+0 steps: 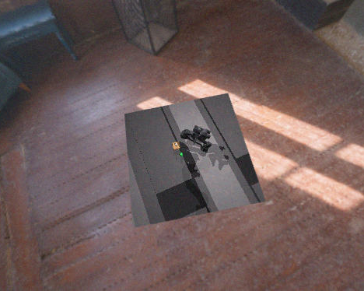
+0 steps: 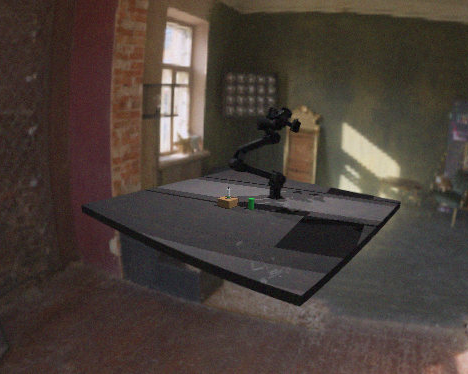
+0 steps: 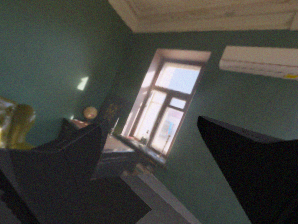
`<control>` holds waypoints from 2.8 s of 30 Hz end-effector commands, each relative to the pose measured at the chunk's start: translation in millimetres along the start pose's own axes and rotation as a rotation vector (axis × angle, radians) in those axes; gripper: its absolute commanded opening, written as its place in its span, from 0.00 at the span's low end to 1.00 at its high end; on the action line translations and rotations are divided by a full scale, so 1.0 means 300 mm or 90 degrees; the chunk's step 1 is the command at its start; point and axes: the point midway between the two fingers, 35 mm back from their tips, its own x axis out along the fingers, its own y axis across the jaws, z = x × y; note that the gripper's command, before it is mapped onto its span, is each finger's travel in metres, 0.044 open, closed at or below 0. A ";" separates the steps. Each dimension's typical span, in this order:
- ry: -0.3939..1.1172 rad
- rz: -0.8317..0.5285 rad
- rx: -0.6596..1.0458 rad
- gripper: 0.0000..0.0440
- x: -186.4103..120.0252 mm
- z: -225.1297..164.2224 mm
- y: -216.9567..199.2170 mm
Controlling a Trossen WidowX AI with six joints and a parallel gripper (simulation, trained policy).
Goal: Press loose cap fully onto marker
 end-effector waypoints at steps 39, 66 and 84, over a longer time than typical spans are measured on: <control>-0.056 0.055 -0.177 0.67 -0.006 0.045 0.103; -0.080 0.114 -0.245 0.71 -0.018 0.041 0.159; -0.085 0.167 -0.279 0.71 -0.030 0.025 0.200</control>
